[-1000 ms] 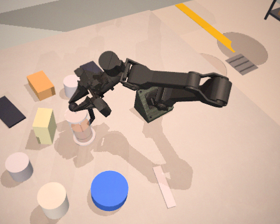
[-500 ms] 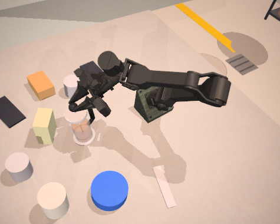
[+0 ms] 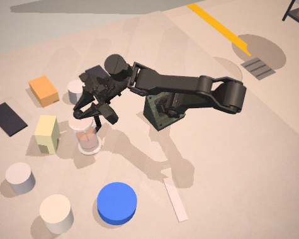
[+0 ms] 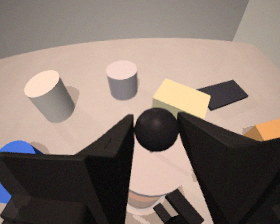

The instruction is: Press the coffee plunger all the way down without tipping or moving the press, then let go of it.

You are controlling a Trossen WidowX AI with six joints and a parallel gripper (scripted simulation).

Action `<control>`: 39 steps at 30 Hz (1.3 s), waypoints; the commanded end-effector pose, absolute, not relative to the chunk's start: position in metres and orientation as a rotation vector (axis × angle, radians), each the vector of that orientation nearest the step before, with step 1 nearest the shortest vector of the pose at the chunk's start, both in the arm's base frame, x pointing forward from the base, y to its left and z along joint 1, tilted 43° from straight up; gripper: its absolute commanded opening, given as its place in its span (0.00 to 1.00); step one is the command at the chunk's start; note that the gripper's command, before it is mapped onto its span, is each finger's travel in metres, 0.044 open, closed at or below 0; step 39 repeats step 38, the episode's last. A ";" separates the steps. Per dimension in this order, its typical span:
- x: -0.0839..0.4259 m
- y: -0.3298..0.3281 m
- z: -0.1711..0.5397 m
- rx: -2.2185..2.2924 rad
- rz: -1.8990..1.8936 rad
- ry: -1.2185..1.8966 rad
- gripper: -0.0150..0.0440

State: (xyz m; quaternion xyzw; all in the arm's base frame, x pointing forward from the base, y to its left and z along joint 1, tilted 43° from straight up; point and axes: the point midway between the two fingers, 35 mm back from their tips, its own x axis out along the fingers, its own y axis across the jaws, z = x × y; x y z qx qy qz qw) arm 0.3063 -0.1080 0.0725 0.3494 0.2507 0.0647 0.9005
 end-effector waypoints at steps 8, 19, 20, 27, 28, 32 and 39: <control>0.306 -0.108 0.072 0.724 0.133 0.522 0.74; 0.306 -0.111 0.075 0.713 0.131 0.516 1.00; 0.306 -0.114 0.078 0.713 0.131 0.519 1.00; 0.287 -0.146 0.127 0.728 0.138 0.541 1.00; 0.284 -0.148 0.133 0.730 0.139 0.541 1.00; 0.281 -0.150 0.138 0.731 0.140 0.540 1.00; 0.281 -0.150 0.137 0.731 0.140 0.540 1.00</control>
